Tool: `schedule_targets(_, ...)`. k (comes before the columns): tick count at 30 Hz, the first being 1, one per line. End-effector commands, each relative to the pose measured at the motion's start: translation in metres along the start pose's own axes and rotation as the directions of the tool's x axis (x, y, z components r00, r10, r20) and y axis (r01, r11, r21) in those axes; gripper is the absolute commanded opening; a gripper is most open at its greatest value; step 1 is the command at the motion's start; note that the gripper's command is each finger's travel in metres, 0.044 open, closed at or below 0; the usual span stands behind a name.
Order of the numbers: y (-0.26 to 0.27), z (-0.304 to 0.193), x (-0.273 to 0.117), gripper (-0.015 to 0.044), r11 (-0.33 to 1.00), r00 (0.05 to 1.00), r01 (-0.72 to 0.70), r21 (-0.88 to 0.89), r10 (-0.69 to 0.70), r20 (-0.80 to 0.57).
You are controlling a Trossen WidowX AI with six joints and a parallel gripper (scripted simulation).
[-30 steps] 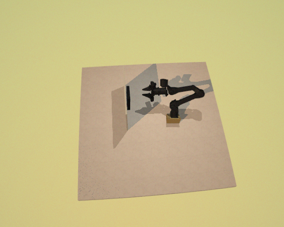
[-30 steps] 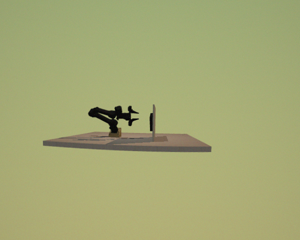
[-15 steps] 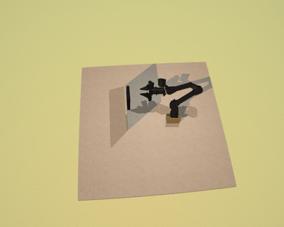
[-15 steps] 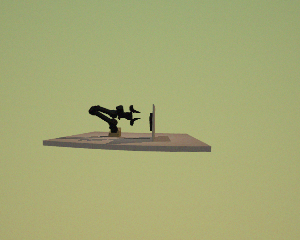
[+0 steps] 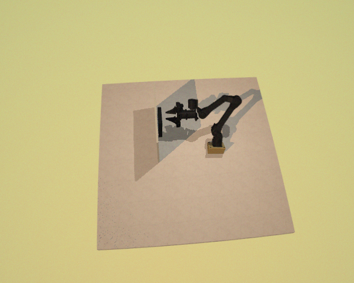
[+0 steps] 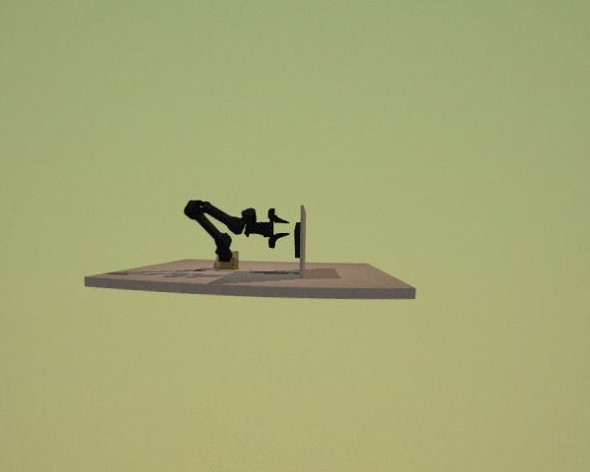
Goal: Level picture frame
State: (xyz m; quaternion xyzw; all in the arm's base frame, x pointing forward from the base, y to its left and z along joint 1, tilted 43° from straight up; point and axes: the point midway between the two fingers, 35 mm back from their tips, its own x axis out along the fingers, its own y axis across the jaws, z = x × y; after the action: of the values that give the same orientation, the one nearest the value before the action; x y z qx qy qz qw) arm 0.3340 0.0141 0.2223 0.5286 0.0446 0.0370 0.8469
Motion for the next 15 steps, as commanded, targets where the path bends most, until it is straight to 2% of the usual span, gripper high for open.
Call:
schedule_targets(1,-0.0004,0.0005,0.0011,0.026,1.0,1.0,0.002,-0.001,-0.002,0.004)
schedule_targets(15,0.0005,0.0011,0.0108,0.026,1.0,1.0,0.001,-0.001,-0.001,0.004)
